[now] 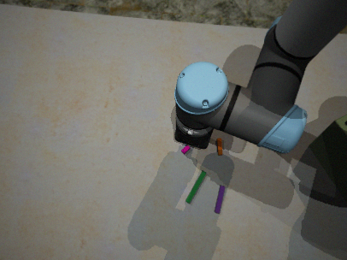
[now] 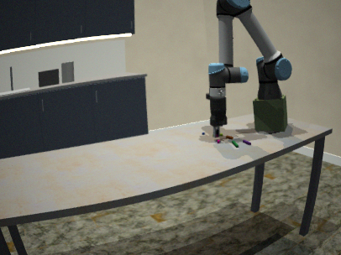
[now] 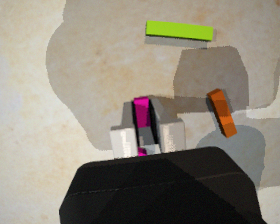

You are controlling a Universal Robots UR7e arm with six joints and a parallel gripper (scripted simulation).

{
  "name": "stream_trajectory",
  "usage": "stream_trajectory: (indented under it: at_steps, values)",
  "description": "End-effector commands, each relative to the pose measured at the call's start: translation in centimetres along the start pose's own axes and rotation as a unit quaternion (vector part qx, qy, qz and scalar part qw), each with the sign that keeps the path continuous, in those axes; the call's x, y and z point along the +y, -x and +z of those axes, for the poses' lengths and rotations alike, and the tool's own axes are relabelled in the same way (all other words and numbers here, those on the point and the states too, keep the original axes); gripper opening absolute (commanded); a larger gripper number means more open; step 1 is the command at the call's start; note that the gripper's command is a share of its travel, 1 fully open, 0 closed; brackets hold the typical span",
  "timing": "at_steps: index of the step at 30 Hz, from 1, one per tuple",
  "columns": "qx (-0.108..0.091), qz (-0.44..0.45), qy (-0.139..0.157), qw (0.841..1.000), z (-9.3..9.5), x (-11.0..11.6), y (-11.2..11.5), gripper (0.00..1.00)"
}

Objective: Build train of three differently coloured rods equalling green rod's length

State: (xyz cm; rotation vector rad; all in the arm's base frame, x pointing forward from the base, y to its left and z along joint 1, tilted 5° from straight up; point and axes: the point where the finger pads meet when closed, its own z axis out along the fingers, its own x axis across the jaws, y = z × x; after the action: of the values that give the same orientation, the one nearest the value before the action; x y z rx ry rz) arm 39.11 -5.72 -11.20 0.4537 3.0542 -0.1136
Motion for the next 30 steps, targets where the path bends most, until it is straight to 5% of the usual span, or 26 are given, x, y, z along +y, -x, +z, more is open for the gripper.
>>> stream_trajectory:
  at_steps: [1, 16, 30]
  values:
    - [-0.001, 0.0, 0.0, 1.0, -1.0, 0.0, 0.1, 0.24]
    - [-0.001, 0.0, 0.0, 1.0, -6.6, 0.0, 0.1, 0.24]
    - [-0.001, 0.0, 0.0, 1.0, -8.5, 0.0, 0.0, 0.24]
